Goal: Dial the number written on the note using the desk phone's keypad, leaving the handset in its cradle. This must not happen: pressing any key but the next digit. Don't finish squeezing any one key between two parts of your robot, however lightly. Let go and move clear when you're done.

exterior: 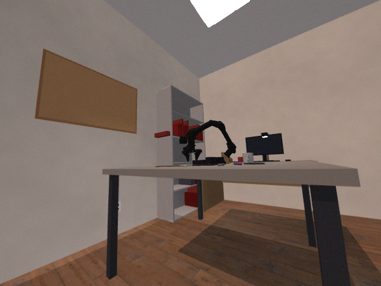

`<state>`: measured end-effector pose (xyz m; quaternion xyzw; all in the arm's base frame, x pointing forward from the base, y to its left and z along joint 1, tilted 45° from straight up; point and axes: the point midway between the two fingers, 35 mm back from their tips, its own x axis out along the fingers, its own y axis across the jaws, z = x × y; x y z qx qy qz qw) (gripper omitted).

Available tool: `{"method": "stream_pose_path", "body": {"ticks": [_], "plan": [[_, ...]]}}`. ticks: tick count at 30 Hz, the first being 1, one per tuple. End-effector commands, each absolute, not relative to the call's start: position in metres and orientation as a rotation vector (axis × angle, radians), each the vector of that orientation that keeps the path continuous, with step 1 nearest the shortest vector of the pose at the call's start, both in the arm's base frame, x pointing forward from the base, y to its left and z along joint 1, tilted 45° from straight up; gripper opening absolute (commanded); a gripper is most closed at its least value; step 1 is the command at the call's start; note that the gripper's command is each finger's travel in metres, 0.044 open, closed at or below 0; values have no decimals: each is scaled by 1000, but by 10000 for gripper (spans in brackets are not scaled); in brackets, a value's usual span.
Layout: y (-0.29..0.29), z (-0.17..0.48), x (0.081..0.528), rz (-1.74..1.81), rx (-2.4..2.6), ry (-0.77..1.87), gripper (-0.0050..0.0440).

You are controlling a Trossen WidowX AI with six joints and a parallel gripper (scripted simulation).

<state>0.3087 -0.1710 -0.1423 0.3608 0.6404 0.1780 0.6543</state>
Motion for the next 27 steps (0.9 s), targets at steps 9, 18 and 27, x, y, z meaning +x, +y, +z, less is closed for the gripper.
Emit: {"method": "stream_pose_path", "body": {"ticks": [9,18,27], "plan": [[-195,-164,328,406,824,1452,440],[-198,-166,330,406,824,1452,440],[-198,-166,330,406,824,1452,440]]}}
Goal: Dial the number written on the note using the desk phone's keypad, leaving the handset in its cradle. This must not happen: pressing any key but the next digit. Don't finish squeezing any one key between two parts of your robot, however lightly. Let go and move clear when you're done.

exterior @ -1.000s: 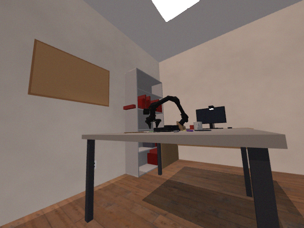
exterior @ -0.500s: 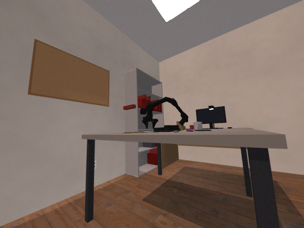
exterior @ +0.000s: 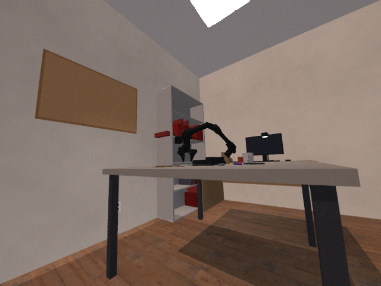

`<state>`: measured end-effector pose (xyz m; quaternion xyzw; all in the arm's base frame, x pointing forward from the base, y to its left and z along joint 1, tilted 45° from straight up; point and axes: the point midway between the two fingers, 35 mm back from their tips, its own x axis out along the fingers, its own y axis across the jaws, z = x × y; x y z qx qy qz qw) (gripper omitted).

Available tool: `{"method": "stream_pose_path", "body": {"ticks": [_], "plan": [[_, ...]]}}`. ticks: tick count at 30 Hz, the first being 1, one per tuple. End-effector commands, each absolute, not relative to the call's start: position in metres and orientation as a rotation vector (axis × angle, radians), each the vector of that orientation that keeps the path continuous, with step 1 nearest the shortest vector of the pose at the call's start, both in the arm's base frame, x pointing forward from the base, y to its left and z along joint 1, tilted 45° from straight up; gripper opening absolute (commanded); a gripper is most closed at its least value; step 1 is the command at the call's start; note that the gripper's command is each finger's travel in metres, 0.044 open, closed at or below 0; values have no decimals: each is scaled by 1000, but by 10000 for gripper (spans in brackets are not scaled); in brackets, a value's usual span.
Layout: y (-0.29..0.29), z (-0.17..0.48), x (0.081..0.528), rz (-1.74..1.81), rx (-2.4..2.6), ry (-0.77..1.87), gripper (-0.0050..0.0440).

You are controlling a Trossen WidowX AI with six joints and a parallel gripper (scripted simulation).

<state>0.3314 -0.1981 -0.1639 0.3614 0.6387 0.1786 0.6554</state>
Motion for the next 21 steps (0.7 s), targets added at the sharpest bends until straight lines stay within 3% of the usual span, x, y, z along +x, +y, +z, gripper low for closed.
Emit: {"method": "stream_pose_path", "body": {"ticks": [1,9,14,21], "plan": [[-198,-166,330,406,824,1452,440],[-195,-165,310,405,823,1452,440],[-184,-162,274,406,824,1452,440],[-184,-161,272,406,824,1452,440]]}}
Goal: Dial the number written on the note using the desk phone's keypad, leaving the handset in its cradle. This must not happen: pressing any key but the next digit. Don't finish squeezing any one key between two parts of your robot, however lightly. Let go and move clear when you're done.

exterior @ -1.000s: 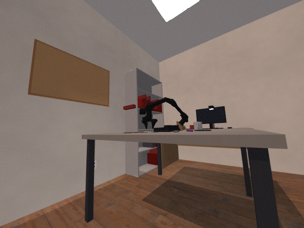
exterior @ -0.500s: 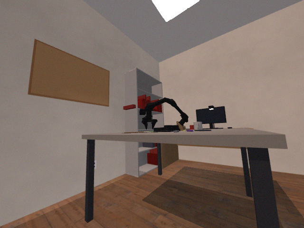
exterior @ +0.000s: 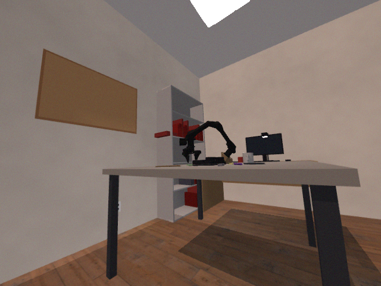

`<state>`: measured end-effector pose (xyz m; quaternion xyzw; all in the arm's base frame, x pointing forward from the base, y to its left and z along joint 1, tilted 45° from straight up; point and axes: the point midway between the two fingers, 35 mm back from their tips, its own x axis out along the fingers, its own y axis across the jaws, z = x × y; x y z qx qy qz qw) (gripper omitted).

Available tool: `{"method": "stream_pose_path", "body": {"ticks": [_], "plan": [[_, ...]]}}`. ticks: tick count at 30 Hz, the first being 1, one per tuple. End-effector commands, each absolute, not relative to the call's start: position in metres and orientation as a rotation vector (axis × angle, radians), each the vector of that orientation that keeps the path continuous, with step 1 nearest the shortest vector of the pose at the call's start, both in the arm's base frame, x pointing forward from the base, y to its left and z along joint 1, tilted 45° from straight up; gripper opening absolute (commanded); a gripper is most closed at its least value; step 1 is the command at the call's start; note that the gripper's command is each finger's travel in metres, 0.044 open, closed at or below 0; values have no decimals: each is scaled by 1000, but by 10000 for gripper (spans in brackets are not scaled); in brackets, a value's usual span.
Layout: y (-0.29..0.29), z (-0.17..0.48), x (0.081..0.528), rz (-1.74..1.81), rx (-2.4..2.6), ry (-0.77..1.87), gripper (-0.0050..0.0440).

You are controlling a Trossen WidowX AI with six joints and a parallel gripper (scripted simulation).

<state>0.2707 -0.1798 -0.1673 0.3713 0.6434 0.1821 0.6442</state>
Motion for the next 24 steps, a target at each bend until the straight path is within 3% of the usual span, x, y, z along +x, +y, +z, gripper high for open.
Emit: {"method": "stream_pose_path", "body": {"ticks": [1,18,24], "plan": [[-184,-161,272,406,824,1452,440],[-185,-160,273,406,824,1452,440],[-215,-123,286,406,823,1452,440]]}}
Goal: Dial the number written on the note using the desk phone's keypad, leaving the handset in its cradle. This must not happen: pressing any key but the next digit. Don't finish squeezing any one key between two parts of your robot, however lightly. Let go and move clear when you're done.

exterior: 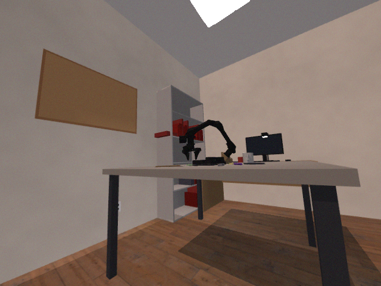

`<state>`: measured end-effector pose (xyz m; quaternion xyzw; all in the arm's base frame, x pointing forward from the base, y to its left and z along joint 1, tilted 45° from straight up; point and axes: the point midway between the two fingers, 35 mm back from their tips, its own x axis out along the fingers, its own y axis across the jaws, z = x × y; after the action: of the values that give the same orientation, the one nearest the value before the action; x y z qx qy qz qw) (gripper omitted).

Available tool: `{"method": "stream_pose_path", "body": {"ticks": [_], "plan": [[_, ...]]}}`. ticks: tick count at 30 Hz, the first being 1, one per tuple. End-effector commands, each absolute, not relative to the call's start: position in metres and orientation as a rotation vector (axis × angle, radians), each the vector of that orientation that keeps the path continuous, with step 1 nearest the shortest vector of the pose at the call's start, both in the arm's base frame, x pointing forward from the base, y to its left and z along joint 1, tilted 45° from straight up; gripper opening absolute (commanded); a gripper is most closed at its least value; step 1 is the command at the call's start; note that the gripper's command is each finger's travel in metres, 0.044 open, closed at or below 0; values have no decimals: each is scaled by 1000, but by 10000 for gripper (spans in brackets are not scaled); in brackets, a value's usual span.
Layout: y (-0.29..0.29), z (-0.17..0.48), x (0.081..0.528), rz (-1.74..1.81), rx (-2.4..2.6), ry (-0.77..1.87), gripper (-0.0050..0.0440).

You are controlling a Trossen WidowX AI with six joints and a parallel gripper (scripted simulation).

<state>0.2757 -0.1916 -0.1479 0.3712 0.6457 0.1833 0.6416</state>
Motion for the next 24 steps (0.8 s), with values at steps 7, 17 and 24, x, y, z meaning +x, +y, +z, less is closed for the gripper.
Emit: {"method": "stream_pose_path", "body": {"ticks": [7,17,24], "plan": [[-247,-67,295,406,824,1452,440],[-232,-44,296,578,616,1366,344],[-196,-4,290,875,219,1165,176]]}}
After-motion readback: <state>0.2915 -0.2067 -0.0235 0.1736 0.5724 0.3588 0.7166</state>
